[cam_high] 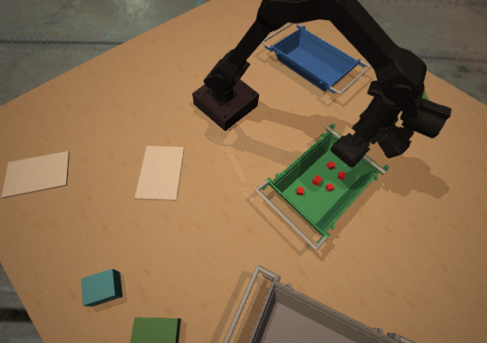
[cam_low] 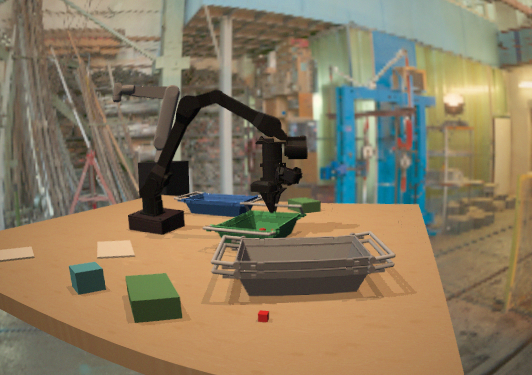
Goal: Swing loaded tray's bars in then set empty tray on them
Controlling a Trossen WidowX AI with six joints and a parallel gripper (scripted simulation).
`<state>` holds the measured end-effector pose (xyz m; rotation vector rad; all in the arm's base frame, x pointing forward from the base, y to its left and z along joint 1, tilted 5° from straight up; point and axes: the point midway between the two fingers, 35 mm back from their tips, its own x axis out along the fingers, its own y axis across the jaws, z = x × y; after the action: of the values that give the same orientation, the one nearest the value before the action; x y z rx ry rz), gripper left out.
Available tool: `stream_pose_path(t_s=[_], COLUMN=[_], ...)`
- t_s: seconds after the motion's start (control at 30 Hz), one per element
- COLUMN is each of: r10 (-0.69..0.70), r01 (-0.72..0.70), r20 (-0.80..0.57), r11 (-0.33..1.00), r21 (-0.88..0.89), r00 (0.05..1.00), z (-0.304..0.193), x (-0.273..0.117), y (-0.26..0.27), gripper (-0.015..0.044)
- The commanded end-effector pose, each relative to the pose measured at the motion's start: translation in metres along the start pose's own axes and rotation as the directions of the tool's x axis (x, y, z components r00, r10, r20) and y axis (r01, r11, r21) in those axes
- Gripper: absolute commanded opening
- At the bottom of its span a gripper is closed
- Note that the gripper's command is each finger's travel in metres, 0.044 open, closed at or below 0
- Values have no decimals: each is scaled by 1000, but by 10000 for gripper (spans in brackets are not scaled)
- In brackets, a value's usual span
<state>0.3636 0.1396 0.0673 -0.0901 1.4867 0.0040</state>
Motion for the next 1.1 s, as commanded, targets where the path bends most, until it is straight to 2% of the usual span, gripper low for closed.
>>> stream_pose_path(t_s=[0.0,0.17,0.43,1.07], r10=[-2,-2,-2,-3], r01=[2,2,2,3], r20=[-3,-3,-3,4], r11=[1000,1000,1000,1000], r21=[-2,-2,-2,-2], r00=[1000,1000,1000,1000], z=[-1,-1,0,2], x=[12,7,-32,-24], y=[-13,-13,-9,-11], gripper=[82,82,82,82])
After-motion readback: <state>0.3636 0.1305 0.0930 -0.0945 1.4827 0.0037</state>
